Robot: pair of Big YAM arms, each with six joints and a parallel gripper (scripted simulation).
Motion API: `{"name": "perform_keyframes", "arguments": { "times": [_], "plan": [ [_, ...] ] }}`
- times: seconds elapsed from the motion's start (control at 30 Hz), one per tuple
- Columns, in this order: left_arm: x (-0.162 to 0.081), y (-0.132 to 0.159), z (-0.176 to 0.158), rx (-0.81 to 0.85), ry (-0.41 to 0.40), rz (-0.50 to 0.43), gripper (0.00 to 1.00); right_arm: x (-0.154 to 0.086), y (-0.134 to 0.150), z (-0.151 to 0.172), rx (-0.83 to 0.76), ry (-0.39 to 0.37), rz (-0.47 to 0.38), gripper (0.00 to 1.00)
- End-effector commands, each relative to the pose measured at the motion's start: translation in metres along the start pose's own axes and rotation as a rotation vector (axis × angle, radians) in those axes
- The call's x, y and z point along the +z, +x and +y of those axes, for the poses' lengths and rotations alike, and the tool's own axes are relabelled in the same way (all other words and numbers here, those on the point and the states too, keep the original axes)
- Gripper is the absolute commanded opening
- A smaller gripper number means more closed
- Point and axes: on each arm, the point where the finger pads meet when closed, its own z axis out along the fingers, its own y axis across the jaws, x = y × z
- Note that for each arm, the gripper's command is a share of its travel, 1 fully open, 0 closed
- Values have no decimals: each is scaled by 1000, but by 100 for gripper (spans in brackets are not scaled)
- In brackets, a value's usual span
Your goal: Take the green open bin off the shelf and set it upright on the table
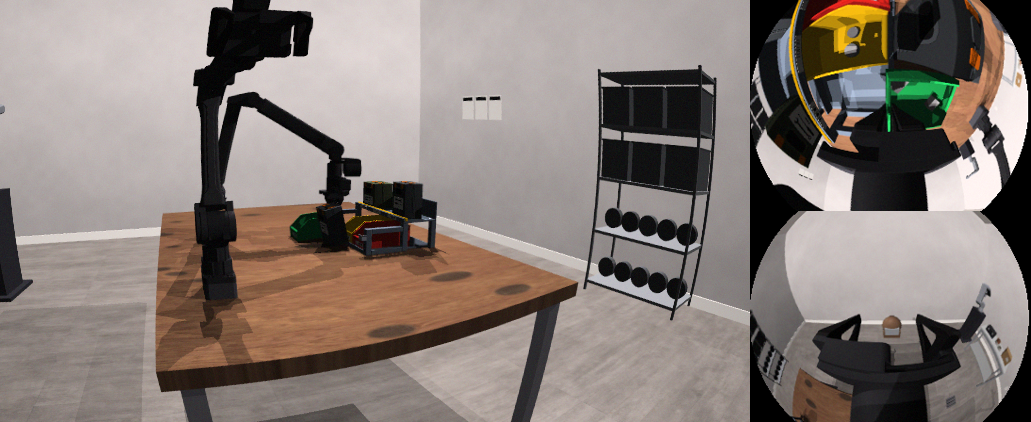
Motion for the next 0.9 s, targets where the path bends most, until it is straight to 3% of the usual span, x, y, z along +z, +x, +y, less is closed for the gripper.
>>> {"name": "perform_keyframes", "arguments": {
  "times": [0.0,0.87],
  "plan": [
    [-2,-3,5,13,-7,0,10,-7,-19,-5,-9,7,-53,100],
    [-8,-5,11,14,-22,-4,8,-7,-19,-5,-9,7,-53,100]
  ]
}}
